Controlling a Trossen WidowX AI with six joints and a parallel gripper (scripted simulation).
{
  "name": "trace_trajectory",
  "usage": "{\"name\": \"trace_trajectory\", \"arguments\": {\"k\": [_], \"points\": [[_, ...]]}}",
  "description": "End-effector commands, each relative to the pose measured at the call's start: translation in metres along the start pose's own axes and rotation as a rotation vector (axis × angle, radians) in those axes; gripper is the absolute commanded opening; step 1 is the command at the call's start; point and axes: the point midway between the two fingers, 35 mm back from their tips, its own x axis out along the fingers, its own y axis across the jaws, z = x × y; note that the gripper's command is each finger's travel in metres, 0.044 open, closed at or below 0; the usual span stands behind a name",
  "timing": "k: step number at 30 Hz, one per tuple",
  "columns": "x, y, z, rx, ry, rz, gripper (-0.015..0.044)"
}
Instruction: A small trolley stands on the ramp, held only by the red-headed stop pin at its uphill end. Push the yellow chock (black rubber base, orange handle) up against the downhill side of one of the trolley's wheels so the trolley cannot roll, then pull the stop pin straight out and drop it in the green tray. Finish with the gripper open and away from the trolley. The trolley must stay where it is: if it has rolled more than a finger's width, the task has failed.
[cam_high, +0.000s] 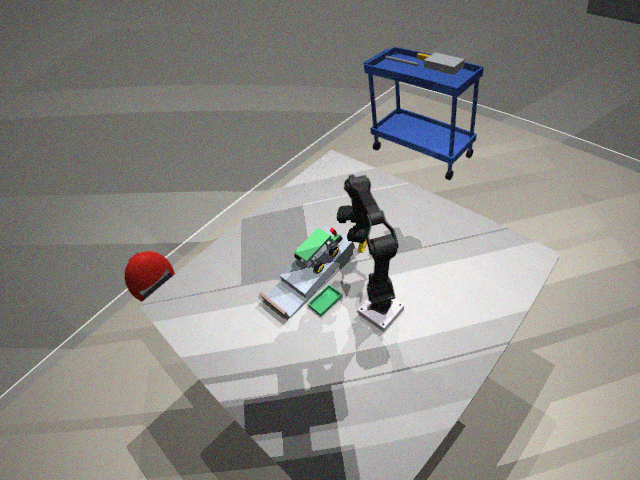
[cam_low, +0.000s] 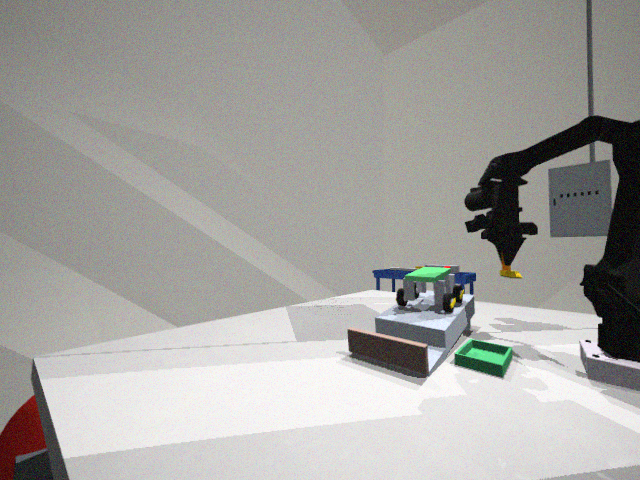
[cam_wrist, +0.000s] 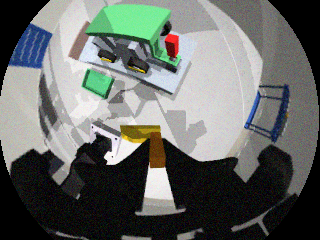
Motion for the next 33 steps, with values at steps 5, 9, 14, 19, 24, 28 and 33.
{"name": "trace_trajectory", "arguments": {"k": [5, 9, 14, 19, 24, 28, 33], "points": [[0.0001, -0.0001, -0.0008, -0.27, 0.006, 0.0, 0.0], [0.0001, -0.0001, -0.0008, -0.408, 0.006, 0.0, 0.0], [0.0001, -0.0001, -0.0008, -0.581, 0.006, 0.0, 0.0], [0.0001, -0.0001, -0.0008, -0.753, 0.006, 0.001, 0.0], [0.0001, -0.0001, -0.0008, -0.926, 0.006, 0.001, 0.0], [0.0002, -0.0001, -0.0008, -1.065, 0.006, 0.001, 0.0], [0.0002, -0.0001, -0.0008, -1.15, 0.006, 0.001, 0.0]]}}
